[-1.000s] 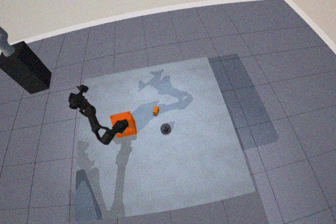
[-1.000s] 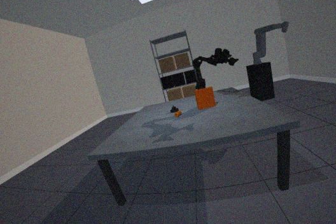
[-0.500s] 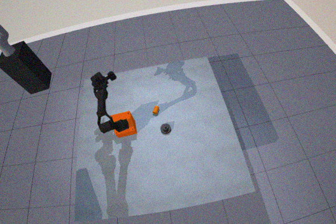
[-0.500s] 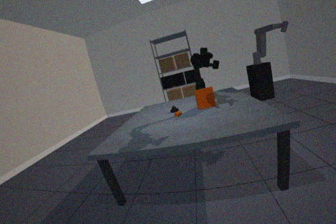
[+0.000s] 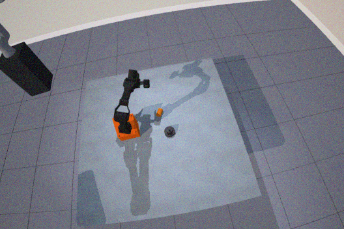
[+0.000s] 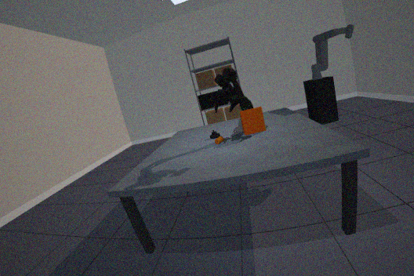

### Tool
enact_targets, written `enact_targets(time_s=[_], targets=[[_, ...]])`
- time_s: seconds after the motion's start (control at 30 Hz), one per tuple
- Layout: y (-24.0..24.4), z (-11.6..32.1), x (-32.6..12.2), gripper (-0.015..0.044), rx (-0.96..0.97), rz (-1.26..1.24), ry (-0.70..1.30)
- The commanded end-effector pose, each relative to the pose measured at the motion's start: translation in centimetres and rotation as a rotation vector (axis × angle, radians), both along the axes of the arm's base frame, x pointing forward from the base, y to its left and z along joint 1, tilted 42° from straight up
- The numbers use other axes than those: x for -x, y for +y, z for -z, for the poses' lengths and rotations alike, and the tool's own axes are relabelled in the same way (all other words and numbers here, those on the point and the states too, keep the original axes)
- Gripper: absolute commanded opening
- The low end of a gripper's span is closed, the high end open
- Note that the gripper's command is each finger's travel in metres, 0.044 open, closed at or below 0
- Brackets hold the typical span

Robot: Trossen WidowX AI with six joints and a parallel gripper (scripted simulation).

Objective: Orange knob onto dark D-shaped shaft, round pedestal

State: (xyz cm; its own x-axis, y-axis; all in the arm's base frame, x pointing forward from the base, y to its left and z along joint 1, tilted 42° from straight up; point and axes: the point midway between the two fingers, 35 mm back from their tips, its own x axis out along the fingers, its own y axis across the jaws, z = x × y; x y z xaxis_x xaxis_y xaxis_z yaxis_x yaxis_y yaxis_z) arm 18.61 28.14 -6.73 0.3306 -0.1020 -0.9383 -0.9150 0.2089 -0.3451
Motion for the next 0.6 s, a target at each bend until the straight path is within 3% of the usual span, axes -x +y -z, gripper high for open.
enact_targets(time_s=[0.0, 0.33, 0.57], targets=[[-5.5, 1.4, -4.1, 0.044, 0.155, 0.129, 0.036], [-19.3, 2.0, -8.9, 0.044, 0.522, 0.424, 0.17], [-20.4, 2.0, -9.1, 0.044, 0.551, 0.445, 0.186]])
